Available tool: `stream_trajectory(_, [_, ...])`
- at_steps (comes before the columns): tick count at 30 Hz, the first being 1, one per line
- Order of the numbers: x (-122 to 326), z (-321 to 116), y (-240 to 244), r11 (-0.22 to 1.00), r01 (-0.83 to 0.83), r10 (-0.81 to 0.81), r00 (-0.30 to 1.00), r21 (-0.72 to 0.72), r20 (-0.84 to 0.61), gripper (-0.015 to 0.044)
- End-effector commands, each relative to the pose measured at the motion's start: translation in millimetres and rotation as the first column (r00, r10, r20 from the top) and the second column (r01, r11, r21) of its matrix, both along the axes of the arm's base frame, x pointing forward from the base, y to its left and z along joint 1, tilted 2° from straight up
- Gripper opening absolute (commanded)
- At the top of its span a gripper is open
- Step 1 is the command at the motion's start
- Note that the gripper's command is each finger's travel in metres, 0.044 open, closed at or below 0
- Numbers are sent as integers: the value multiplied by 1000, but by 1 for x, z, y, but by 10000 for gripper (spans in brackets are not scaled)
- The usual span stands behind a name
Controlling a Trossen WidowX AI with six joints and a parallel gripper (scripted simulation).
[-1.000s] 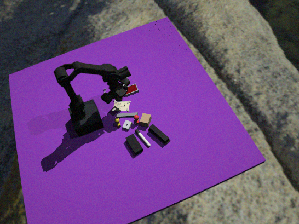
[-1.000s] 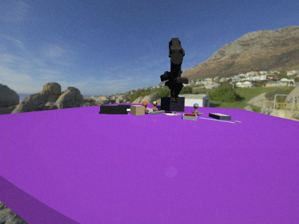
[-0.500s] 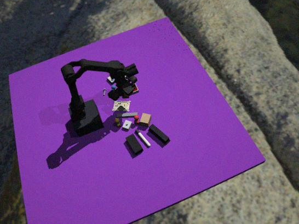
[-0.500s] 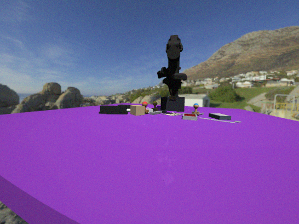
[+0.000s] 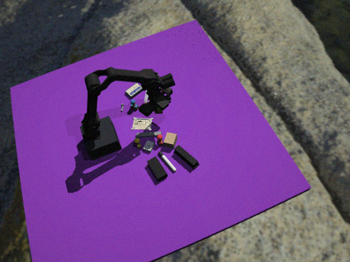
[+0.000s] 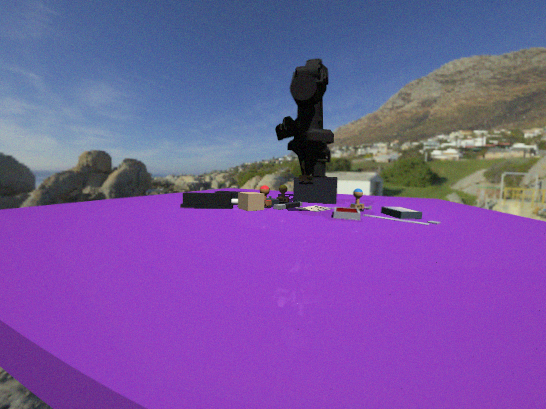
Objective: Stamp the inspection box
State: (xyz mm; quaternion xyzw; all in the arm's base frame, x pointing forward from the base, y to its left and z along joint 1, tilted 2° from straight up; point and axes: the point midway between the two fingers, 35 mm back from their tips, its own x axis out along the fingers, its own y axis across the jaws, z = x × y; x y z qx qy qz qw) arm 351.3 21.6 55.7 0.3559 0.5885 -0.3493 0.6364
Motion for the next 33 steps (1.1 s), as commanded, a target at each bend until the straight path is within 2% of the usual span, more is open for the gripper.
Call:
stream_trajectory(1, [14, -1, -5, 1000, -4, 4, 1000, 1, -2, 0])
stream_trajectory(6, [30, -2, -11, 1000, -4, 4, 1000, 1, -1, 0])
stream_trajectory(33, [35, -41, -12, 1000, -4, 4, 1000, 1, -1, 0])
